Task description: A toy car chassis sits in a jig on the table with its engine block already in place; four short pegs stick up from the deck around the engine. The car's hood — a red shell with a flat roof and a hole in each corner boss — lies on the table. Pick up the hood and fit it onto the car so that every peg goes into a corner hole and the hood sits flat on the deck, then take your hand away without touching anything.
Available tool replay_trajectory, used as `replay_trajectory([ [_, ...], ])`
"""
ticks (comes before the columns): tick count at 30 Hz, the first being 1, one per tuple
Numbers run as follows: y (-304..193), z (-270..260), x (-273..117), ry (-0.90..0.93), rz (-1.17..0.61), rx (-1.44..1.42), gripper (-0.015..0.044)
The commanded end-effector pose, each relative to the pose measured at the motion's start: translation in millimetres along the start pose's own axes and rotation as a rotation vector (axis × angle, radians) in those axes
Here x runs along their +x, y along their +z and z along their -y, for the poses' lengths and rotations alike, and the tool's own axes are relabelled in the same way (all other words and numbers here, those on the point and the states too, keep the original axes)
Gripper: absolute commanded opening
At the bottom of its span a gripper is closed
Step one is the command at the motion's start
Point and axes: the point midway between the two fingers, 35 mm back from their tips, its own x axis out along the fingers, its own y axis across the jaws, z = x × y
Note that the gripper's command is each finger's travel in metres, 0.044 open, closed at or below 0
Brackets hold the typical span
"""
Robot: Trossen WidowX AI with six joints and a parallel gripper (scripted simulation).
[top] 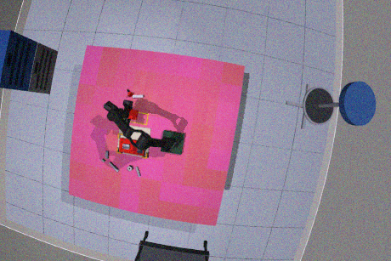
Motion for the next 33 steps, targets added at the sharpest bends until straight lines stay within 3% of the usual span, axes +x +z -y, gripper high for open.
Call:
replay_trajectory([
  [1,0,0,-14,-0.002,0.004,0.002,0.0000],
  [18,1,-1,-49,-0.002,0.004,-0.003,0.0000],
  [33,21,-69,-51,0.004,0.016,-0.069,0.0000],
])
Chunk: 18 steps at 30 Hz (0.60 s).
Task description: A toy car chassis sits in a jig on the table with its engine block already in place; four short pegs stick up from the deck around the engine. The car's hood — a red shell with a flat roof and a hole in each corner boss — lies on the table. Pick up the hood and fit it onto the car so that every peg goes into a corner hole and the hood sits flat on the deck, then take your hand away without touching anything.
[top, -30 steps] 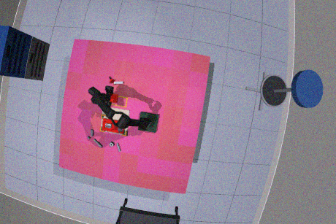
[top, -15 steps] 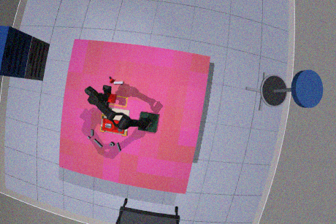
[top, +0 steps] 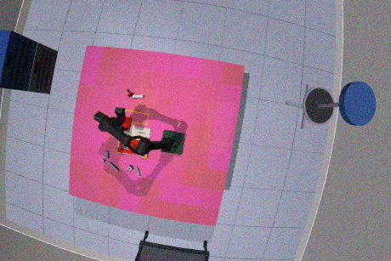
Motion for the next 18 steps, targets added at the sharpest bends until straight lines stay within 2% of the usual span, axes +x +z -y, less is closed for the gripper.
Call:
replay_trajectory([
  [1,5,-17,-1,0.005,0.005,0.003,0.0000],
  [18,19,-98,-2,0.013,0.004,0.009,0.0000],
])
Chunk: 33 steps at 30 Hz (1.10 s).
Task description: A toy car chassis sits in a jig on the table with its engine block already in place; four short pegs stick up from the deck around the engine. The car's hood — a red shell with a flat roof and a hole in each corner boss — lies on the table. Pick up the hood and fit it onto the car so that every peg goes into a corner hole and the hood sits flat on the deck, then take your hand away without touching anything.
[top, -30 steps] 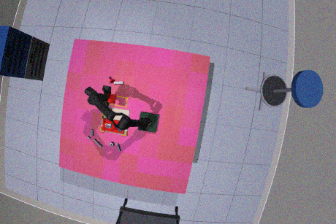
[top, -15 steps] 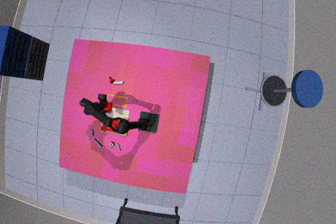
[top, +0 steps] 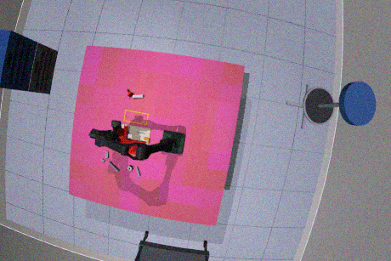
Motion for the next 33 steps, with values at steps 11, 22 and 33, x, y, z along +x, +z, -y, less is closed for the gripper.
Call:
replay_trajectory([
  [11,-2,-66,-1,0.012,-0.004,0.009,0.0000],
  [22,-10,-110,-1,0.016,-0.009,0.013,0.0000],
  [33,-11,-110,30,0.016,-0.009,0.013,0.0000],
])
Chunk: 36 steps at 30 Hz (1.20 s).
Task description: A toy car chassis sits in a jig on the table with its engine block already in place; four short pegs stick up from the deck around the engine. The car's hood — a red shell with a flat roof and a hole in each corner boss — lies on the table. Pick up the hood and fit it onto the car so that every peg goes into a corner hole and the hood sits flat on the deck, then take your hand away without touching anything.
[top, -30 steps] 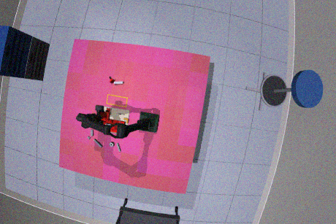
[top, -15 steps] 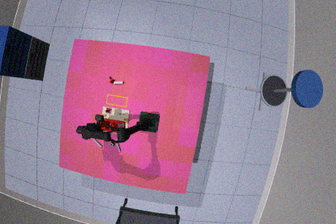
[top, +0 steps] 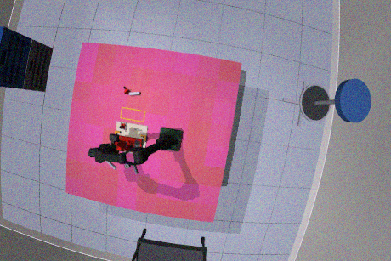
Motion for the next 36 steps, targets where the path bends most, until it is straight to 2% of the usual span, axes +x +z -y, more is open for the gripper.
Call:
replay_trajectory([
  [1,-3,-1,18,0.001,-0.014,0.004,0.0000],
  [6,-6,-2,32,0.001,-0.014,0.004,0.0000],
  [36,-6,0,32,0.001,-0.014,0.004,0.0000],
])
